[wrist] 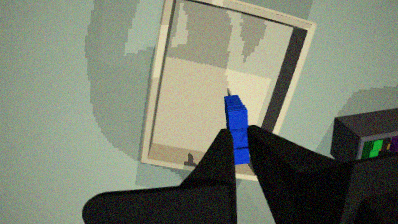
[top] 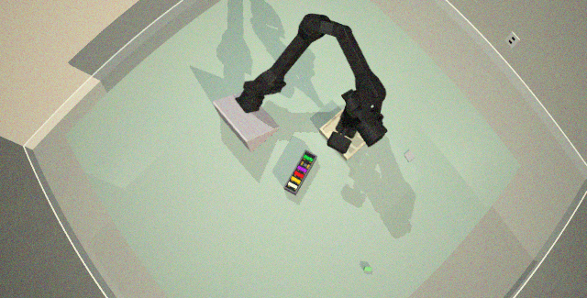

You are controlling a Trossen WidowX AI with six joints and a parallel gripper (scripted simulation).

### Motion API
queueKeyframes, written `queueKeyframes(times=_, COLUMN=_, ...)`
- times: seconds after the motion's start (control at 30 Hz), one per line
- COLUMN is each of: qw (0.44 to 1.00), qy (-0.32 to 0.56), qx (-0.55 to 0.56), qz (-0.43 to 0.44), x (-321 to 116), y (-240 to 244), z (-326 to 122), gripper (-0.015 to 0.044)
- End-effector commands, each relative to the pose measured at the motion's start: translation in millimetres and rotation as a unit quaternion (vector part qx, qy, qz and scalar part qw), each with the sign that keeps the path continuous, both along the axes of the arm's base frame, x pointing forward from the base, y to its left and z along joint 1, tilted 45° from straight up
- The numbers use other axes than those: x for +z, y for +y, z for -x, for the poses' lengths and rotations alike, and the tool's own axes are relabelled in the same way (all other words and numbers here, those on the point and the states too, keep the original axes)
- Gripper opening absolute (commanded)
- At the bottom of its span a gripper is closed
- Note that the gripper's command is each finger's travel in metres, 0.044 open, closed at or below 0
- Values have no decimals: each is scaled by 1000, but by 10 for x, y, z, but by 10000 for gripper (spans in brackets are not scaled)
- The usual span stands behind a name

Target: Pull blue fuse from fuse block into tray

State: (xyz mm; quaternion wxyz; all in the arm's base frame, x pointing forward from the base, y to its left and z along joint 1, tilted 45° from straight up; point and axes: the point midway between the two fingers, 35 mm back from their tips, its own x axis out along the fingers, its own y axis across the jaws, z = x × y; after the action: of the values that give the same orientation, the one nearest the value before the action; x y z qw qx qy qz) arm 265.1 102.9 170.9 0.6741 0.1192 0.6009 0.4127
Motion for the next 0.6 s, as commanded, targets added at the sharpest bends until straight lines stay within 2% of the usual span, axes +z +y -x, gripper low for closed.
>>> queueKeyframes(times=0.0, qw=1000, qy=1, qx=-1, qz=-2, x=-36, y=56, z=10, gripper=0)
queueKeyframes(times=0.53, qw=1000, qy=0, qx=-1, qz=-4, x=-195, y=221, z=33, gripper=0)
queueKeyframes(times=0.57, qw=1000, qy=0, qx=0, qz=-1, x=-182, y=190, z=24, gripper=26)
